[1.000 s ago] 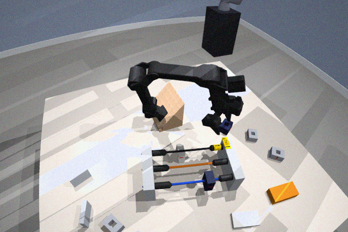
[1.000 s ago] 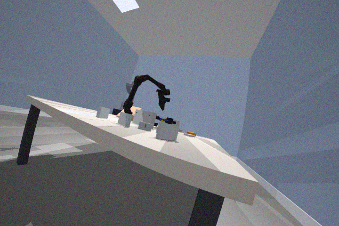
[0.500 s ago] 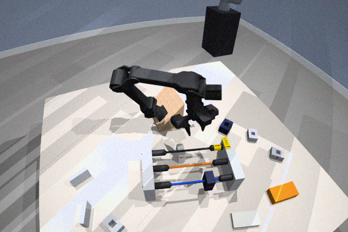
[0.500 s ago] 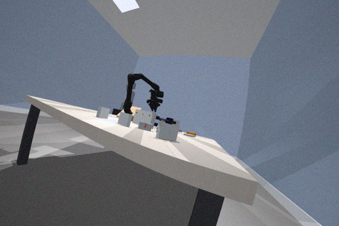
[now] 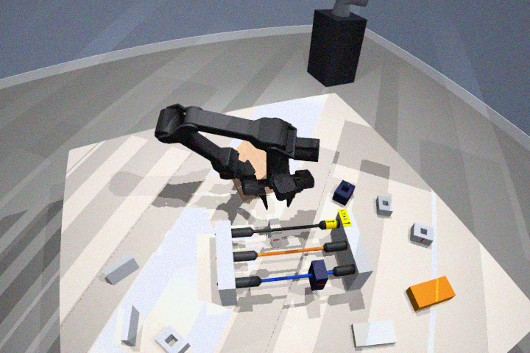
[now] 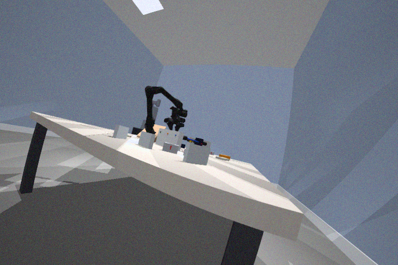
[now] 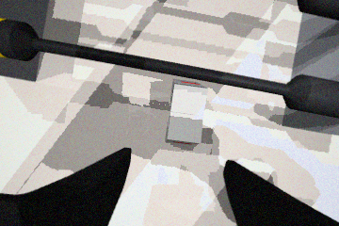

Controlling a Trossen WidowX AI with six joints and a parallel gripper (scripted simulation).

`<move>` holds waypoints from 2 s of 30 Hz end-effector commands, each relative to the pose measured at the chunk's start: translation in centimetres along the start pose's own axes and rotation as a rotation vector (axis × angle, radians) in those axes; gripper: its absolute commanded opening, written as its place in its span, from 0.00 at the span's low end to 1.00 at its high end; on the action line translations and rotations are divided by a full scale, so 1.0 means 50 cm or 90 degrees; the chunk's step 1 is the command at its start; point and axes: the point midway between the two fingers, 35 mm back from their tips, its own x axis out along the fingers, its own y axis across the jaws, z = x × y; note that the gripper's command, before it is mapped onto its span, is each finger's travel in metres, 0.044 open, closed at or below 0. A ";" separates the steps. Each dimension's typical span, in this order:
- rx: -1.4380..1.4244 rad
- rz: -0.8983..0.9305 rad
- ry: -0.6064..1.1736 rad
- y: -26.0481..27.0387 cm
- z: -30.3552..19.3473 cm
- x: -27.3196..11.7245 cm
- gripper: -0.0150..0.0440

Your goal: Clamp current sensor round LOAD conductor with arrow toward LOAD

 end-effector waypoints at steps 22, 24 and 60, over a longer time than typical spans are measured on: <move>-0.001 -0.003 -0.001 -0.003 0.000 0.084 0.73; -0.001 -0.004 -0.001 -0.004 0.000 0.090 0.73; -0.001 -0.004 -0.001 -0.003 -0.026 0.091 0.25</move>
